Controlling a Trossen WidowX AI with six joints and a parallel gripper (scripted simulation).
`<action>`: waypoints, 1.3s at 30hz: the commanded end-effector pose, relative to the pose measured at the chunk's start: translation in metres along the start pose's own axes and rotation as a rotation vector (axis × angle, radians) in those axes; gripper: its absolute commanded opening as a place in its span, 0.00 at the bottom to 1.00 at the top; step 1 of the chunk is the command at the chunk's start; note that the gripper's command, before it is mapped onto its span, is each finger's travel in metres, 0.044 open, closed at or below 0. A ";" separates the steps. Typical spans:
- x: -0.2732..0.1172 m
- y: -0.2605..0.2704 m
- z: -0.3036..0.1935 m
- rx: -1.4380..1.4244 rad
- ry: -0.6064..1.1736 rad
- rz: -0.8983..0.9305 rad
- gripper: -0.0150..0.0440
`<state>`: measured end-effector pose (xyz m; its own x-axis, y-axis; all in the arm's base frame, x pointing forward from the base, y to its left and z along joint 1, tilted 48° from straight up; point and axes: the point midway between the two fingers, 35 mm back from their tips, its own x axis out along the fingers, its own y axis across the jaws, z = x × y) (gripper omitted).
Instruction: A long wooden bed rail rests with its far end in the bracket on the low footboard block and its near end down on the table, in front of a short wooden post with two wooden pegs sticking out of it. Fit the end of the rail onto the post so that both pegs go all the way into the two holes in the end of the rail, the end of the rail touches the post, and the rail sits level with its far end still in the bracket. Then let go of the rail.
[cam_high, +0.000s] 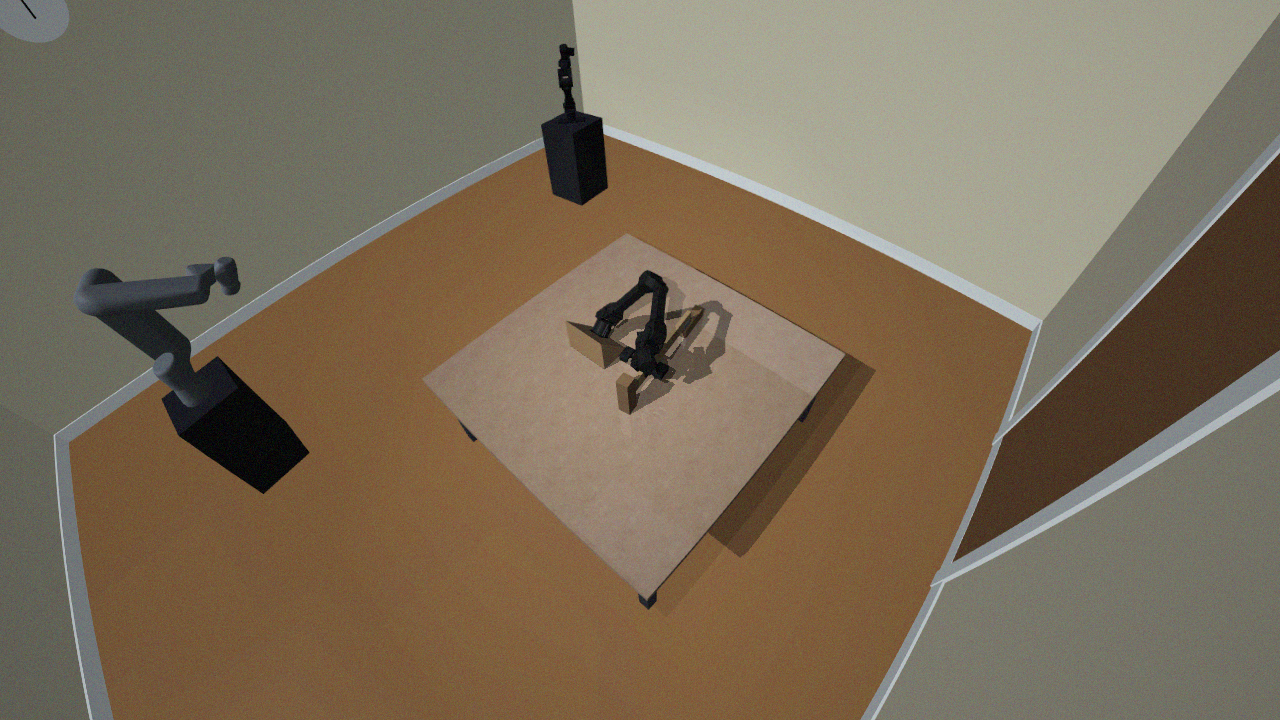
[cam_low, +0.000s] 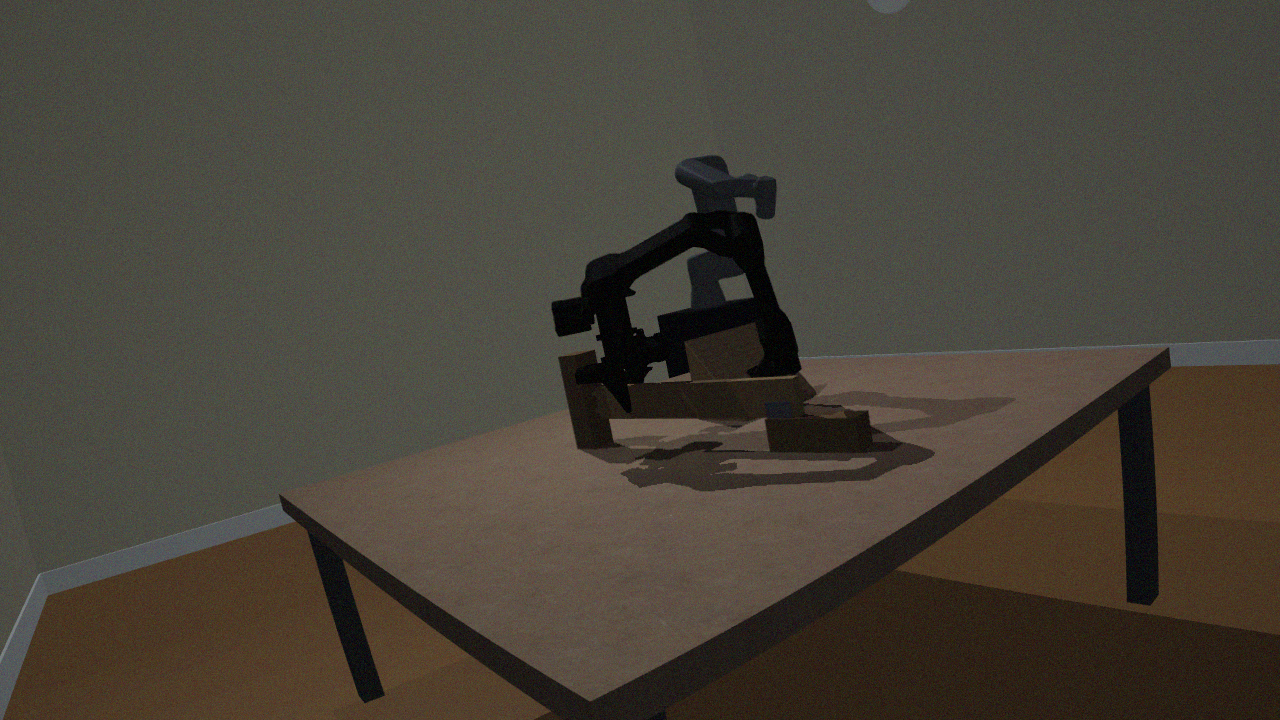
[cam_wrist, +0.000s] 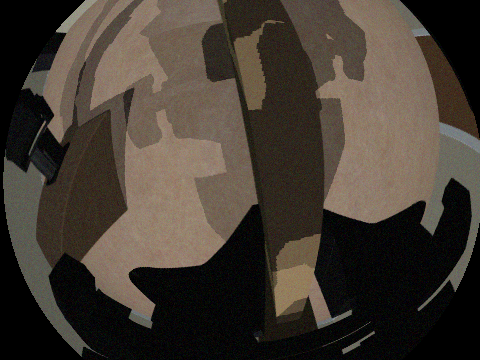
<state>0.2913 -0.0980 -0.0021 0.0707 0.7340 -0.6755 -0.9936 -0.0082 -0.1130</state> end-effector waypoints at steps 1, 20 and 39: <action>-0.004 -0.002 -0.003 -0.003 0.007 -0.011 0.25; -0.004 -0.002 -0.009 -0.003 0.008 -0.011 0.25; -0.004 -0.002 -0.014 -0.003 0.008 -0.011 0.25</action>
<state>0.2925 -0.1058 -0.0101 0.0712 0.7341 -0.6753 -0.9935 -0.0081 -0.1136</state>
